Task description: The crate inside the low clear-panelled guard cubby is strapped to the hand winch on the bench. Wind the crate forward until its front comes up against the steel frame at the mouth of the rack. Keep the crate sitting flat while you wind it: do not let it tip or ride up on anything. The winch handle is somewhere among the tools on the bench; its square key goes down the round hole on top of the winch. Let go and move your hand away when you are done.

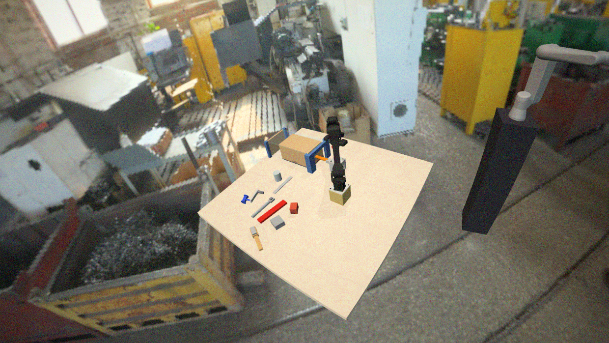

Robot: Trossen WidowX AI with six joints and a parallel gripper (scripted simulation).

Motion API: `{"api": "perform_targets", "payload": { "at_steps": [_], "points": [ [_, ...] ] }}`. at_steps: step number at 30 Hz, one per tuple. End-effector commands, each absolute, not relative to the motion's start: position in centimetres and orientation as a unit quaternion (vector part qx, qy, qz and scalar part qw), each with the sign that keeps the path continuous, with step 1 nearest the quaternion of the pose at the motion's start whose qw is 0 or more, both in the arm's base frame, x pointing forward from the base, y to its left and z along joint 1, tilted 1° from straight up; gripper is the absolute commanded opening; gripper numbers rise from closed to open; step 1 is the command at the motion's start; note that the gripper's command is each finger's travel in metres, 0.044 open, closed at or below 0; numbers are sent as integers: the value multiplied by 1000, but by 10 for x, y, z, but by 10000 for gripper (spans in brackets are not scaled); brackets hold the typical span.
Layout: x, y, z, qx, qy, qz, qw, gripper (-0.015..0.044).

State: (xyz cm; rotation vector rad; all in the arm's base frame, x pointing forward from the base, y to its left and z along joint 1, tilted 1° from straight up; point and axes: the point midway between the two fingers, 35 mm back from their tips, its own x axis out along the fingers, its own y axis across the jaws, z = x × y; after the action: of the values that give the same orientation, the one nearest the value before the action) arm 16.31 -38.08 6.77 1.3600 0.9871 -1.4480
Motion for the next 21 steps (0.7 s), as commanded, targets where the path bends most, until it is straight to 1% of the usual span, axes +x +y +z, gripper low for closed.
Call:
{"api": "perform_targets", "payload": {
  "at_steps": [1, 21],
  "points": [
    [184, -366, 67, 556, 411, -565, 451, 0],
    [201, -351, 66, 557, 411, -564, 451, 0]
  ]
}}
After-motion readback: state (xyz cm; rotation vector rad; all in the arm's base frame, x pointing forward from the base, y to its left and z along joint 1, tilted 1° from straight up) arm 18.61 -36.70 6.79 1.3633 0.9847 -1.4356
